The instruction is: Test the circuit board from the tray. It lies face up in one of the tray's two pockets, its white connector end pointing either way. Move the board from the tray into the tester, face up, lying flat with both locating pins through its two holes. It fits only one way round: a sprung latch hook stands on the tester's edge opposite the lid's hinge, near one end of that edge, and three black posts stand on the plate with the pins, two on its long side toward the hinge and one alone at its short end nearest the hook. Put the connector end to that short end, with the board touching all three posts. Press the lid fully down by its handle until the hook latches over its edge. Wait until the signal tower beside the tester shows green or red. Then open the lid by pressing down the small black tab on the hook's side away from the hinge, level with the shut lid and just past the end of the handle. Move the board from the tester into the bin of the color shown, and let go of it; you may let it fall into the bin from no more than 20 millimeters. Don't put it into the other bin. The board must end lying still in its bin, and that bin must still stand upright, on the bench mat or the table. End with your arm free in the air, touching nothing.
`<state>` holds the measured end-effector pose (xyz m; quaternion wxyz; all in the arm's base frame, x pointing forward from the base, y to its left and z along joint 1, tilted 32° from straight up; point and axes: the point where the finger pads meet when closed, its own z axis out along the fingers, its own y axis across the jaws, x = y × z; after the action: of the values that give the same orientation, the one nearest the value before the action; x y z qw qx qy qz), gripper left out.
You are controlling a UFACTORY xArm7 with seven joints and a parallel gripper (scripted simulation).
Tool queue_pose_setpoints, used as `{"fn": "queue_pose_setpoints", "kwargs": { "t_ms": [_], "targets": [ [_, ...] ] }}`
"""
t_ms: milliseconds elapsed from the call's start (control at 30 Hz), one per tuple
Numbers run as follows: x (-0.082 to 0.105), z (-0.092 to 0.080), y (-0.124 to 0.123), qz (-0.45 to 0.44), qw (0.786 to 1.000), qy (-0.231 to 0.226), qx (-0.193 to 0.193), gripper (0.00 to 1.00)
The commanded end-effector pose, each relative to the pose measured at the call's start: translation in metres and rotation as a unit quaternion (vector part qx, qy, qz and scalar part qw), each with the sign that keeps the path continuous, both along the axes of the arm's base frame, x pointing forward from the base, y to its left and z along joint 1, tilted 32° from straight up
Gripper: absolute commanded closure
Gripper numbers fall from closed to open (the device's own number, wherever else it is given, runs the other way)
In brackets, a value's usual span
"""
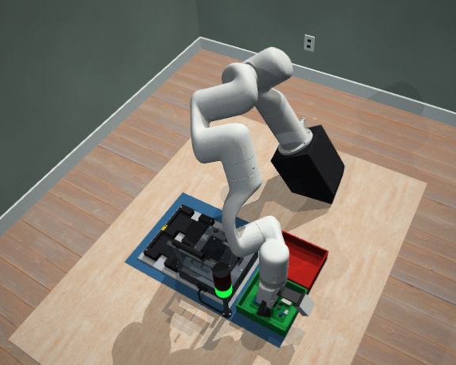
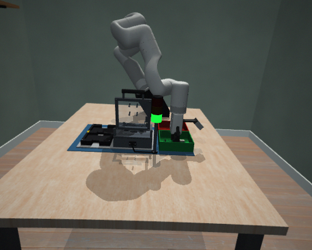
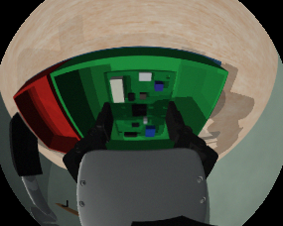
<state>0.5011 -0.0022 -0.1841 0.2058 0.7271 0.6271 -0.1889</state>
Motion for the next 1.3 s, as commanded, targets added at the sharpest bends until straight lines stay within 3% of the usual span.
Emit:
{"fn": "queue_pose_setpoints", "kwargs": {
  "t_ms": [0,1233,1267],
  "targets": [
    [0.0017,0.0007,0.0017,0.001,1.000,-0.002,0.001,0.21],
    [0.0017,0.0003,0.0015,0.001,1.000,-0.002,0.001,0.21],
    [0.0017,0.0003,0.0015,0.001,1.000,-0.002,0.001,0.00]
  ]
}}
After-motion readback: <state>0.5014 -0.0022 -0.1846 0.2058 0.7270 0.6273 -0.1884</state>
